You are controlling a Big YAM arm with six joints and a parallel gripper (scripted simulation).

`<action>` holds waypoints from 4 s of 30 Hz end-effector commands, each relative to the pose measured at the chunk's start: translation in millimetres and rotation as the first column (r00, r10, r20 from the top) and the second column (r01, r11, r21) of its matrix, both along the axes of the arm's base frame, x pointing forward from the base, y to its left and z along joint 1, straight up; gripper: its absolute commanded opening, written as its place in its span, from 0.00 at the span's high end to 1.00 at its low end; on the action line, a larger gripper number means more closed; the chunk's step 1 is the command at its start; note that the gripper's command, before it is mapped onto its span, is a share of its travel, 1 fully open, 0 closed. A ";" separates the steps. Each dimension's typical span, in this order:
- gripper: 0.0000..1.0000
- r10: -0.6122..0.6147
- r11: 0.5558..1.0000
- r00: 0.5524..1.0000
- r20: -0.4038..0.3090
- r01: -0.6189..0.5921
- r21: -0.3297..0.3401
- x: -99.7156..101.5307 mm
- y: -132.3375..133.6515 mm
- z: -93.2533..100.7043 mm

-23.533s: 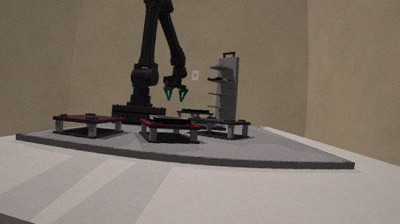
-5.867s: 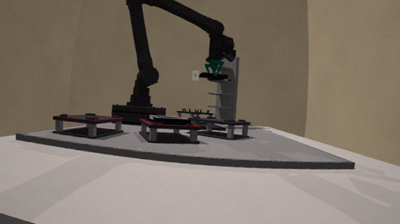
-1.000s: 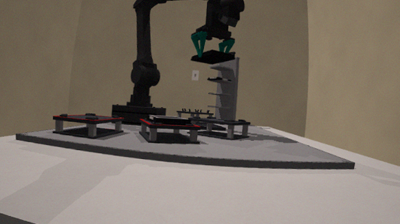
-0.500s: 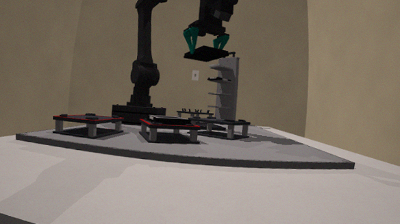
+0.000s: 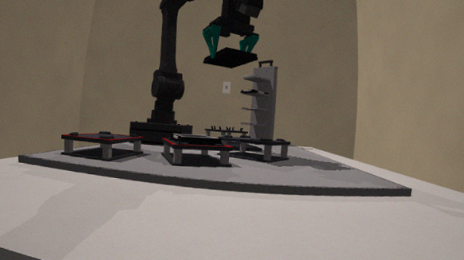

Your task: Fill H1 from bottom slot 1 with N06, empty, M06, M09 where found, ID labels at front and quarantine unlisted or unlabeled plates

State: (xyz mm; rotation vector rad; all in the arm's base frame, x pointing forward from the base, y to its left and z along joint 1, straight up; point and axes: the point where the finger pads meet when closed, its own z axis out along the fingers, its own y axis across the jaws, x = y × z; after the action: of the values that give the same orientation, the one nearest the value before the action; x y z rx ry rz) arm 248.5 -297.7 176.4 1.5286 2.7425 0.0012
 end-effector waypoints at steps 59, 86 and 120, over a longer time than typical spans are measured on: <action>0.14 -0.564 0.824 0.825 0.040 0.565 -0.040 -157.8 -100.5 20.5; 0.14 -0.564 0.824 0.825 0.025 0.565 -0.039 -236.6 -127.0 17.0; 0.14 -0.563 0.827 0.827 0.003 0.563 -0.010 -256.6 -122.0 -66.7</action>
State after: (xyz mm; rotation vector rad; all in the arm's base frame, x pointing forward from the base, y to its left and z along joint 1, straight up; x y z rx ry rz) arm -4.0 -412.4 114.7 2.2751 2.1712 0.0036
